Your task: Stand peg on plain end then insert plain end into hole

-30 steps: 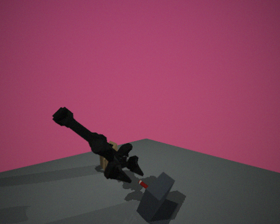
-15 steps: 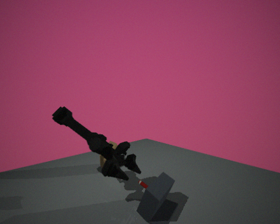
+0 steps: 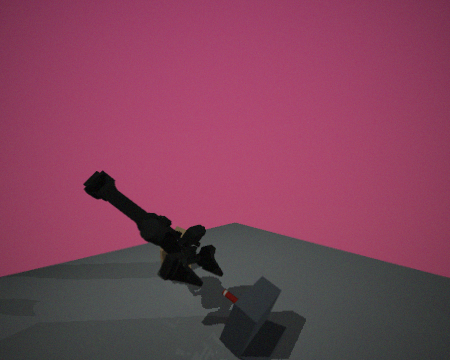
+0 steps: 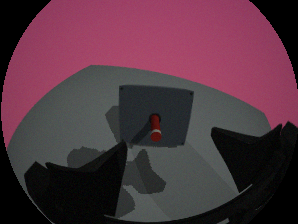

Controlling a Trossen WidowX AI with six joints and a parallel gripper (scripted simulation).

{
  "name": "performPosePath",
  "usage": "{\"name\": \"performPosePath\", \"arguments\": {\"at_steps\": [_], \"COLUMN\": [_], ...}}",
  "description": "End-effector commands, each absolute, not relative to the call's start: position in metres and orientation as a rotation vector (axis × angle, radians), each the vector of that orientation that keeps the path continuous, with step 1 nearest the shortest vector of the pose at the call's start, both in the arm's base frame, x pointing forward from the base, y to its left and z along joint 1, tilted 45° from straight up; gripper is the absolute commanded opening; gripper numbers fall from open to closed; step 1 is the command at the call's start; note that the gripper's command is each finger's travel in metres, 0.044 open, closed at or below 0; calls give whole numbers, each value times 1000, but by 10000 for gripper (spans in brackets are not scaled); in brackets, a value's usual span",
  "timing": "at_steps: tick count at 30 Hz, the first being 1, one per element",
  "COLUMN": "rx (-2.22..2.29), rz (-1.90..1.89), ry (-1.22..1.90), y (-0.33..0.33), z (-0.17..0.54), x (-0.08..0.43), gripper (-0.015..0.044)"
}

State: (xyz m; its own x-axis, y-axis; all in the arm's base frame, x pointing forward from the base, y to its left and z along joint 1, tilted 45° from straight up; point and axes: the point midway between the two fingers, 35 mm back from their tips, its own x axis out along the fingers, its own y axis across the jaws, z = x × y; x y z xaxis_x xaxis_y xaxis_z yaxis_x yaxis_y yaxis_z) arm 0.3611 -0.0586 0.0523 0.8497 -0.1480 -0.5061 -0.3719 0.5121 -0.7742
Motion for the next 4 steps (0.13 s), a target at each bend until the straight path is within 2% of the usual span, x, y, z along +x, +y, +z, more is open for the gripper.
{"name": "performPosePath", "arguments": {"at_steps": [1,4], "rx": [-1040,-1040], "rz": [147,147], "ry": [568,568], "y": [-58,-58], "z": [53,55], "x": [357,355], "gripper": [440,440]}}
